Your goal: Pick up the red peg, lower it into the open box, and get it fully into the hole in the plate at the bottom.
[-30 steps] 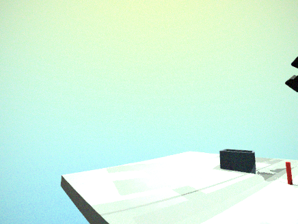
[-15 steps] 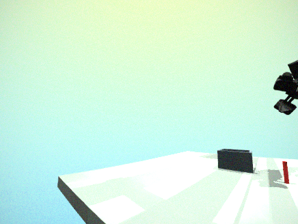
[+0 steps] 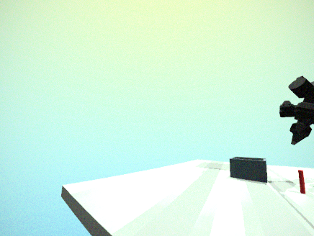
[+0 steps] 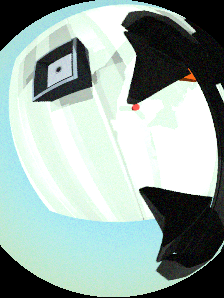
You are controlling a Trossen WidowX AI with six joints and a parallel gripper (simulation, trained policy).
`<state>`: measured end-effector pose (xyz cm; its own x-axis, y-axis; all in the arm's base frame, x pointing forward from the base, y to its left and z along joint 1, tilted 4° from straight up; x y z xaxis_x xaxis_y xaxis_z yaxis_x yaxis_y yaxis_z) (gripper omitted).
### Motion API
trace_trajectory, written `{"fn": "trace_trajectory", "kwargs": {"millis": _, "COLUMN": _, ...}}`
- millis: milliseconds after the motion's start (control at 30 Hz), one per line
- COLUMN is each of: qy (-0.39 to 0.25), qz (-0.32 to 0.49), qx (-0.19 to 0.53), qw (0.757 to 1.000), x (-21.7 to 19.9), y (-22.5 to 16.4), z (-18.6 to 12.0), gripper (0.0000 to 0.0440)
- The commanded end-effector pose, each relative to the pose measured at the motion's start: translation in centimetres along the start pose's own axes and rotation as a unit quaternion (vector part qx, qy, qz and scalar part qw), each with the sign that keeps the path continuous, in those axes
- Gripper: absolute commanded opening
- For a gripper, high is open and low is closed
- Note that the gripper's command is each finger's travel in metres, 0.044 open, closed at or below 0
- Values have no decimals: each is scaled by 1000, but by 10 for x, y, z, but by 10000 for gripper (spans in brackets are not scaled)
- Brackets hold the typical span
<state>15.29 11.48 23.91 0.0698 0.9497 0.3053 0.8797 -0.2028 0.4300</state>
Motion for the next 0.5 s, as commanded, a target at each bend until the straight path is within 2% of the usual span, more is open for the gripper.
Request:
{"fn": "trace_trajectory", "kwargs": {"millis": 0, "qy": -61, "qz": 40, "qx": 33, "qw": 997, "x": -12, "y": -3, "z": 18, "gripper": 440}}
{"fn": "trace_trajectory", "kwargs": {"millis": 267, "qy": -156, "qz": 119, "qx": 84, "qw": 977, "x": -28, "y": -11, "z": 48, "gripper": 440}}
{"fn": "trace_trajectory", "kwargs": {"millis": 467, "qy": -205, "qz": 171, "qx": 101, "qw": 959, "x": -37, "y": -18, "z": 71, "gripper": 440}}
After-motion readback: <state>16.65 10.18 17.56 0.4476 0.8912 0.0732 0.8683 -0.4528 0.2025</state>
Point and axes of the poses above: the point midway between the two fingers, 35 mm back from their tips, its own z axis out along the fingers, its own x axis across the jaws, y = z × x, the point moved 8 cm from there along -z, back along the fingers, and after that the axes turned 7 degrees about -z, right-handed, at the moved point
